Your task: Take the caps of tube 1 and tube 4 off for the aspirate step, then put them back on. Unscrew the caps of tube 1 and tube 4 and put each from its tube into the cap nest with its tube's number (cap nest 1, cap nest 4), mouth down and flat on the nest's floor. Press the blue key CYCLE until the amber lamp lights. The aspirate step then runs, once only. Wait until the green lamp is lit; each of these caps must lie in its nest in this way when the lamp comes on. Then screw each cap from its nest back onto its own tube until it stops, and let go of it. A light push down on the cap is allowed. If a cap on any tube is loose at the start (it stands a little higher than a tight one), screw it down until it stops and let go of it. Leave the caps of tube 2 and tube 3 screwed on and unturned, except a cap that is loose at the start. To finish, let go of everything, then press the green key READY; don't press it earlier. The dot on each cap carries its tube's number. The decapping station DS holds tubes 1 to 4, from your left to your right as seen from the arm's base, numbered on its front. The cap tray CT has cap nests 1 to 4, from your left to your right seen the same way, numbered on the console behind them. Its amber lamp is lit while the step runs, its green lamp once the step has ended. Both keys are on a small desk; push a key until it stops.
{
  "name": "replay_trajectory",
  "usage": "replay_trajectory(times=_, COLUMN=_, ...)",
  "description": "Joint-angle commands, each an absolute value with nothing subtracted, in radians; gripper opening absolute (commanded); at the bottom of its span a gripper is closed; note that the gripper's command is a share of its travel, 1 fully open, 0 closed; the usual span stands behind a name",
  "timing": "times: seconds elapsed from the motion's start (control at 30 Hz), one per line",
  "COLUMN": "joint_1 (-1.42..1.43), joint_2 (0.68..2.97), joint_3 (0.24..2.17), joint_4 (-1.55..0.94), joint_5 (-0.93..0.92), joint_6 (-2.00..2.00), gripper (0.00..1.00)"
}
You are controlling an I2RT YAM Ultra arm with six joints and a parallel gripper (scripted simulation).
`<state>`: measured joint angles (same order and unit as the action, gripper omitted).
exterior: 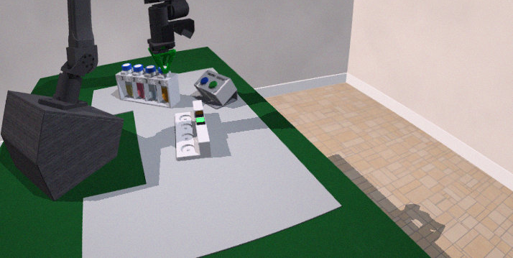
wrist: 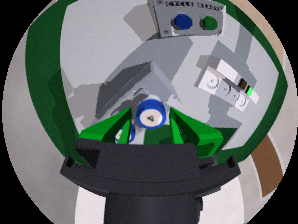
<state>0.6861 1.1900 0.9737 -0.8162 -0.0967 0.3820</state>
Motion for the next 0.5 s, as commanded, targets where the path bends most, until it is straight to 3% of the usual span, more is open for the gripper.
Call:
replay_trajectory(times=0.0, joint_1=0.685, joint_2=1.186, joint_3=0.977, joint_4=-0.815, joint_5=-0.097, joint_6=0.393, gripper=0.49)
replay_trajectory(times=0.23, joint_1=0.686, joint_2=1.186, joint_3=0.977, joint_4=-0.815, joint_5=-0.097, joint_6=0.393, gripper=0.49)
replay_trajectory(times=0.47, joint_1=0.685, joint_2=1.184, joint_3=0.979, joint_4=-0.819, joint_5=-0.097, joint_6=0.113, gripper=0.49)
